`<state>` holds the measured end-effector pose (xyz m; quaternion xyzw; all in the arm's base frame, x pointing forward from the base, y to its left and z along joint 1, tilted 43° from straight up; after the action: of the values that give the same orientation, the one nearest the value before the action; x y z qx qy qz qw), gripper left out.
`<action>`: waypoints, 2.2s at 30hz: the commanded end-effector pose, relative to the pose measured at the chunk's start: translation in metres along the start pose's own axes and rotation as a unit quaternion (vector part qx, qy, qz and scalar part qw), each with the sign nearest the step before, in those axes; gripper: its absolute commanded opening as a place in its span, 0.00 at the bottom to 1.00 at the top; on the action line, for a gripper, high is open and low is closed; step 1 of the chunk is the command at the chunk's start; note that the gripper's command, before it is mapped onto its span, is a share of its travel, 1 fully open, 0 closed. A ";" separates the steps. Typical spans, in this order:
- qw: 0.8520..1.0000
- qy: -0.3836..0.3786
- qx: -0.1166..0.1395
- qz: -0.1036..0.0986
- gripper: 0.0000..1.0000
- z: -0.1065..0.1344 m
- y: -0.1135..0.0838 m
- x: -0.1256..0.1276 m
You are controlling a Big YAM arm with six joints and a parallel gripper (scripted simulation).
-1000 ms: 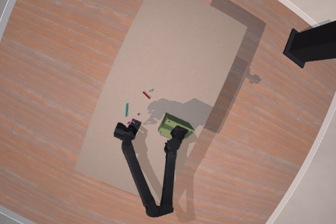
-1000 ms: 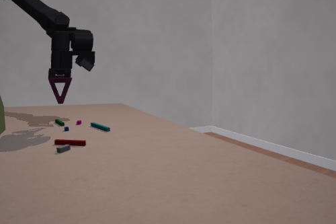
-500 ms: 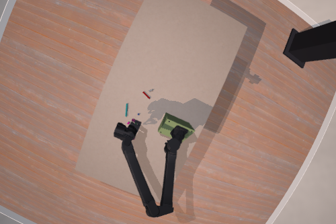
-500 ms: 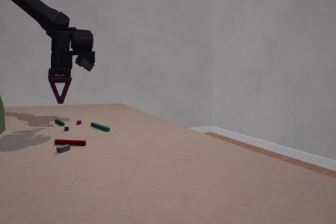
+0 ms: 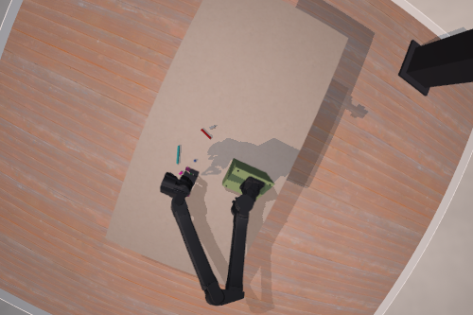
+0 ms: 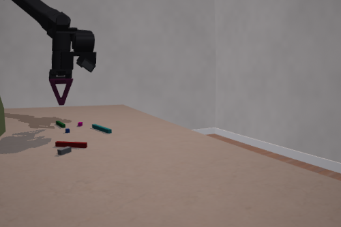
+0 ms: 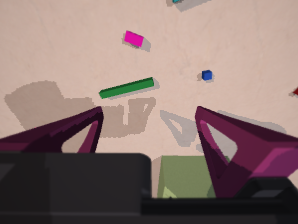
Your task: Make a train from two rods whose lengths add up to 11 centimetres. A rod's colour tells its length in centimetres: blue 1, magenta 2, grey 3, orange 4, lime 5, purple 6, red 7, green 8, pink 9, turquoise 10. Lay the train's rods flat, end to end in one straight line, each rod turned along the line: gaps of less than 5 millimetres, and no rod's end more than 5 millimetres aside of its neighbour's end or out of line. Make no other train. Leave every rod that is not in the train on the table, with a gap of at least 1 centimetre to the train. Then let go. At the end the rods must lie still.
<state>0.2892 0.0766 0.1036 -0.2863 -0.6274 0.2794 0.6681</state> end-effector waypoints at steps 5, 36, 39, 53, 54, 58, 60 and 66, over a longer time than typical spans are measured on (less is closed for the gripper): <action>1.000 -0.001 -0.007 -0.001 1.00 -0.006 -0.002 0.002; 1.000 -0.001 -0.016 0.000 1.00 -0.139 -0.013 -0.072; 1.000 -0.013 -0.002 0.001 1.00 -0.124 -0.005 -0.059; 1.000 -0.005 -0.009 0.000 1.00 -0.132 -0.005 -0.069; 1.000 -0.005 -0.009 0.000 1.00 -0.132 -0.005 -0.069; 1.000 -0.005 -0.009 0.000 1.00 -0.132 -0.005 -0.069; 1.000 -0.005 -0.009 0.000 1.00 -0.132 -0.005 -0.069; 1.000 -0.005 -0.009 0.000 1.00 -0.132 -0.005 -0.069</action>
<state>0.4099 0.0226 0.0518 -0.2871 -0.6266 0.2791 0.6686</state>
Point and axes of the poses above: the point where the finger pads meet when closed, its own y axis out along the fingers, its own x axis across the jaws, z = x × y, the point moved 10 cm from there along -y, back along the fingers, and after that the axes turned 5 degrees about y, right-handed, at the moved point
